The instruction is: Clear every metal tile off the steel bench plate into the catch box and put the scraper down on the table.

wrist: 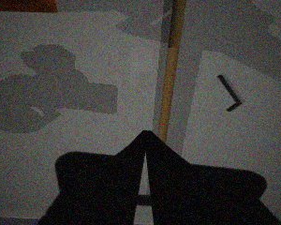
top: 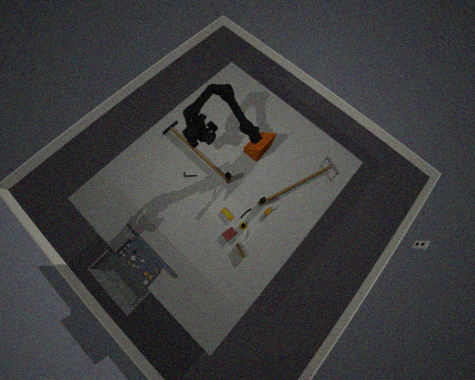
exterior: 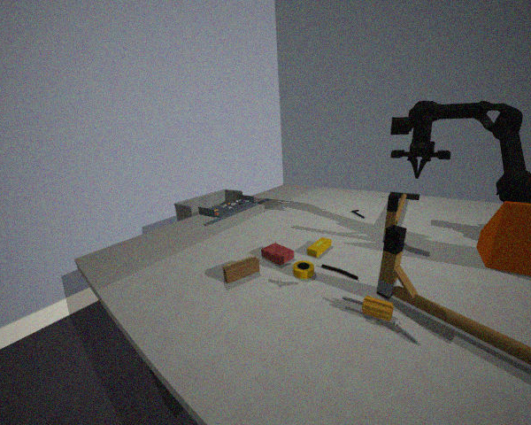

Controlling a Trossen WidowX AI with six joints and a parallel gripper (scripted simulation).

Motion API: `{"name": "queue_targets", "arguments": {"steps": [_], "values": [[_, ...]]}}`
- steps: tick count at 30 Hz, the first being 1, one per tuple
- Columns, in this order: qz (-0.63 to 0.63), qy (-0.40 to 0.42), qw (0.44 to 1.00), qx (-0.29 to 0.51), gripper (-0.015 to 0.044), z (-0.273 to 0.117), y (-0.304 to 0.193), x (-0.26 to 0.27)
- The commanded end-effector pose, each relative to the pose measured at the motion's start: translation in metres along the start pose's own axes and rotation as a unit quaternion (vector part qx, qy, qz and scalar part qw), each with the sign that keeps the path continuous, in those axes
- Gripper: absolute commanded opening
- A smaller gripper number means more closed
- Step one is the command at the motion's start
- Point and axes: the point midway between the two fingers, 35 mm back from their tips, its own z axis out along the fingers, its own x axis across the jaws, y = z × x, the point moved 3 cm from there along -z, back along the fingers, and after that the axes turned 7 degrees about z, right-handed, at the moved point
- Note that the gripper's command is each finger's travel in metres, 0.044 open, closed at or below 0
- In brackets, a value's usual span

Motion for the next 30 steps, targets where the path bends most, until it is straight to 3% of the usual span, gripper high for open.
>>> {"name": "queue_targets", "arguments": {"steps": [1,30], "values": [[-0.004,0.000,1.000,0.002,0.0000,0.005,-0.001,0.000],[-0.015,-0.001,1.000,-0.004,0.0000,0.075,0.002,-0.009]]}}
